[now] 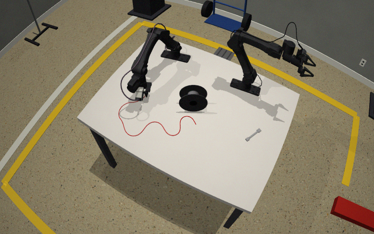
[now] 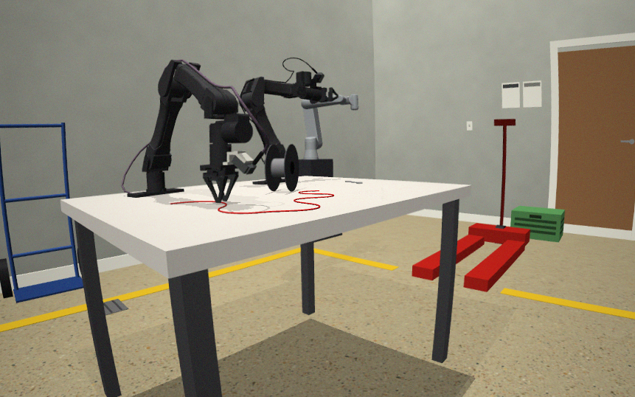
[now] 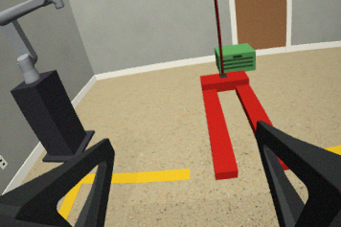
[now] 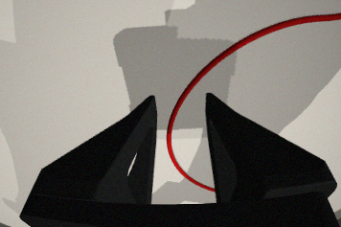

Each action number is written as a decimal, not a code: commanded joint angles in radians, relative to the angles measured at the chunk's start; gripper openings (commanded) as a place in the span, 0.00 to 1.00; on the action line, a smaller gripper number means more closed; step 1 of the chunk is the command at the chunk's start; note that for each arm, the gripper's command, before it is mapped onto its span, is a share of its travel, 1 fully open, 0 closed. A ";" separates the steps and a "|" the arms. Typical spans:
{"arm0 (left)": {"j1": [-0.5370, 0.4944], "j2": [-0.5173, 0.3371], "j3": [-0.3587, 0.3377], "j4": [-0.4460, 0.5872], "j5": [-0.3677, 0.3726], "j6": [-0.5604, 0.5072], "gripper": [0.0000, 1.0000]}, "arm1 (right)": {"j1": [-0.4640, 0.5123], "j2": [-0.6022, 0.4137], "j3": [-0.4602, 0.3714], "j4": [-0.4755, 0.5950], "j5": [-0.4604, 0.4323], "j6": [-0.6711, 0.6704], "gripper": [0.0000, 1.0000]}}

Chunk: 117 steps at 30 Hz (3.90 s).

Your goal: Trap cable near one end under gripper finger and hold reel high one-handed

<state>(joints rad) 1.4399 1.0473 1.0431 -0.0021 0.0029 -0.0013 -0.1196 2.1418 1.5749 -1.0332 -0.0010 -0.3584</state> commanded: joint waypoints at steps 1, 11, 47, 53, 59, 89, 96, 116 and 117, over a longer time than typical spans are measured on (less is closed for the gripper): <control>-0.004 0.009 -0.006 -0.009 -0.011 0.007 1.00 | 0.015 -0.047 -0.030 0.020 0.005 0.009 0.30; -0.004 0.009 -0.006 -0.009 -0.011 0.007 1.00 | 0.017 -0.052 0.033 -0.015 0.005 0.010 0.30; -0.004 0.009 -0.006 -0.009 -0.011 0.007 1.00 | -0.014 -0.041 -0.056 0.047 0.006 -0.008 0.30; -0.004 0.009 -0.006 -0.009 -0.011 0.007 1.00 | -0.012 -0.040 -0.052 0.049 0.003 -0.008 0.26; -0.004 0.009 -0.006 -0.009 -0.011 0.007 1.00 | -0.006 -0.041 -0.053 0.048 0.001 -0.008 0.20; -0.004 0.009 -0.006 -0.009 -0.011 0.007 1.00 | 0.005 -0.053 -0.063 0.037 0.001 0.001 0.00; -0.004 0.009 -0.006 -0.009 -0.011 0.007 1.00 | 0.016 -0.066 0.011 -0.011 0.000 0.009 0.00; -0.004 0.009 -0.006 -0.009 -0.011 0.007 1.00 | -0.001 -0.092 0.094 -0.119 0.001 -0.001 0.00; -0.004 0.009 -0.006 -0.009 -0.011 0.007 1.00 | -0.003 -0.086 0.093 -0.118 0.001 -0.001 0.00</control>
<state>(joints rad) 1.4399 1.0473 1.0431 -0.0021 0.0029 -0.0013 -0.1162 2.0892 1.6264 -1.1351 0.0002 -0.3557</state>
